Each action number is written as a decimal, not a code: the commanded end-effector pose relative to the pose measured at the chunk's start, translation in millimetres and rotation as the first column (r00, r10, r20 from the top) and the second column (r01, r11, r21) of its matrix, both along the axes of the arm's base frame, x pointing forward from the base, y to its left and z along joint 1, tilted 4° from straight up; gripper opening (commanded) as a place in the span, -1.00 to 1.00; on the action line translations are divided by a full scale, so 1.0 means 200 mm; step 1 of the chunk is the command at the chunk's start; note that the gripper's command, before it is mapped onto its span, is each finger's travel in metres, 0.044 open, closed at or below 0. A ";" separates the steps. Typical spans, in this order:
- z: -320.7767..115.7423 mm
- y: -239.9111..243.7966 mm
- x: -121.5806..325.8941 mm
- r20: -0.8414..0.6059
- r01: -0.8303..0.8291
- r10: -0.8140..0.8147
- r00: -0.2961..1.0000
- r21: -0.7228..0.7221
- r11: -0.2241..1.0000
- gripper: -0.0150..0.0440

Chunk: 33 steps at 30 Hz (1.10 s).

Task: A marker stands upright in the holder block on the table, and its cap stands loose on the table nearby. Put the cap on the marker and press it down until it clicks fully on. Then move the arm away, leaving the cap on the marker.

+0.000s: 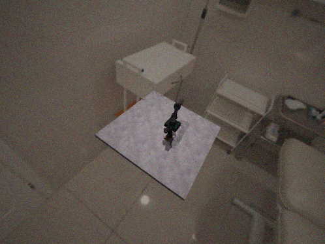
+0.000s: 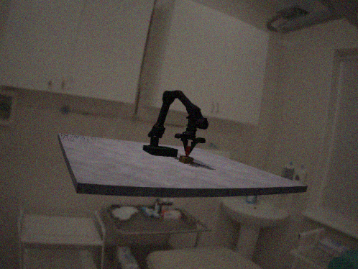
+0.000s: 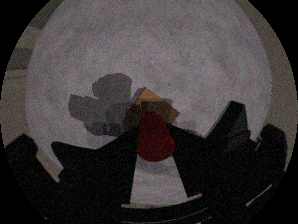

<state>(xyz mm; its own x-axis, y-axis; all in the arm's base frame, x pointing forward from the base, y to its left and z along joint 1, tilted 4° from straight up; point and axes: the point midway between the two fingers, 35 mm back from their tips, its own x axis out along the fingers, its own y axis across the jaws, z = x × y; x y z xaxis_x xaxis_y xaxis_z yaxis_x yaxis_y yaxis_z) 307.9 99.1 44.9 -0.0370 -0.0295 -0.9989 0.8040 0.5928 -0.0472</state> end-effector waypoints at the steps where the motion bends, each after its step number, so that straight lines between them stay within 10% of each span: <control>1: -0.01 0.00 -0.01 -0.003 0.004 -0.004 1.000 0.000 1.000 -0.49; 7: -0.01 0.00 0.00 -0.003 0.004 -0.004 1.000 0.000 1.000 -0.49; 24: 0.00 0.00 0.00 -0.001 0.000 0.000 1.000 0.000 1.000 1.00; 33: 0.37 0.01 0.01 -0.001 0.000 0.000 1.000 0.000 1.000 1.00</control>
<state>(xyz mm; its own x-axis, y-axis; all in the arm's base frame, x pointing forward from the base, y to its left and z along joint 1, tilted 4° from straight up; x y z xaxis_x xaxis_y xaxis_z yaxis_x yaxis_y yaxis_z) 310.4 100.6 92.9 -0.0517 -0.0345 -0.9981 0.8021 0.5940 -0.0620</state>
